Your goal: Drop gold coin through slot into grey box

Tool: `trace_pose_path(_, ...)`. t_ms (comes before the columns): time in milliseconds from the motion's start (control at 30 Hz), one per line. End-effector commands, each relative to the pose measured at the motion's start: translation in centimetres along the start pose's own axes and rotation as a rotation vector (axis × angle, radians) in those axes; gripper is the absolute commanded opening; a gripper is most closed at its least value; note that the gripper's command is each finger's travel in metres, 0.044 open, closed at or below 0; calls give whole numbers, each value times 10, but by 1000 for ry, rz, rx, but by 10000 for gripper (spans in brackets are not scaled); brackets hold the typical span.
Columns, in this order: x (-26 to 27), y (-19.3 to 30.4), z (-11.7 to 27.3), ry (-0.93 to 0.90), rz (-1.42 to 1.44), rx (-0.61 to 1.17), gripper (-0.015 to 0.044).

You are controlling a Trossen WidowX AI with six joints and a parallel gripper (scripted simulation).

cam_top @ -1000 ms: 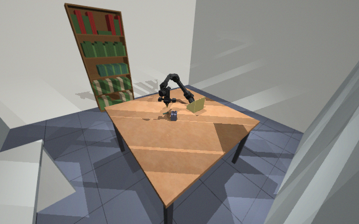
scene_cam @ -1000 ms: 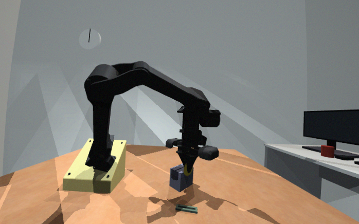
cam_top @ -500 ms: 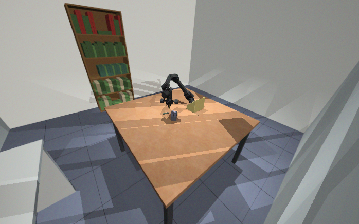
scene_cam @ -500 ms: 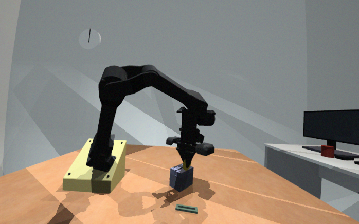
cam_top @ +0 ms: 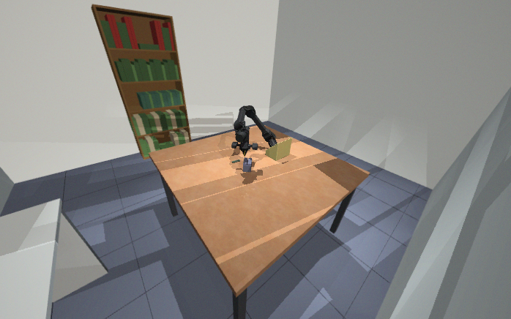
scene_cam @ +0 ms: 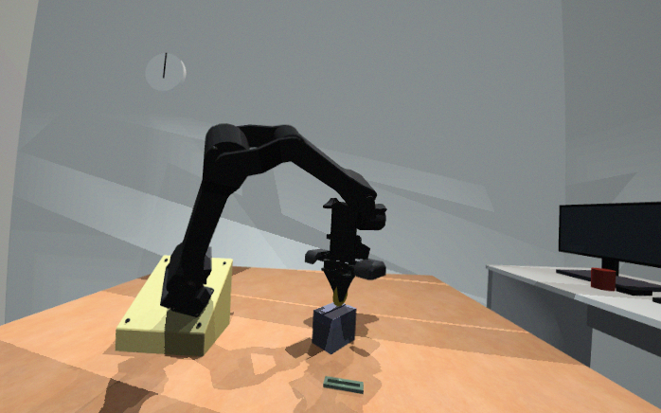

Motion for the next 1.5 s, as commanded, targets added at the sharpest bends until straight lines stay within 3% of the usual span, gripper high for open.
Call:
trace_pose_path(0, 11, -7, 0, -3, -3, -3, 0)
trace_pose_path(1467, 25, -16, 0, 6, -4, 4, 0)
Point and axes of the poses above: the point midway between the two fingers, 35 mm back from their tips, its own z axis back along the fingers, its own x axis across the jaws, y = z × x, the point moved 8 cm from there along z, back along the fingers, and after that the axes turned 2 degrees about z, right-handed, at the moved point
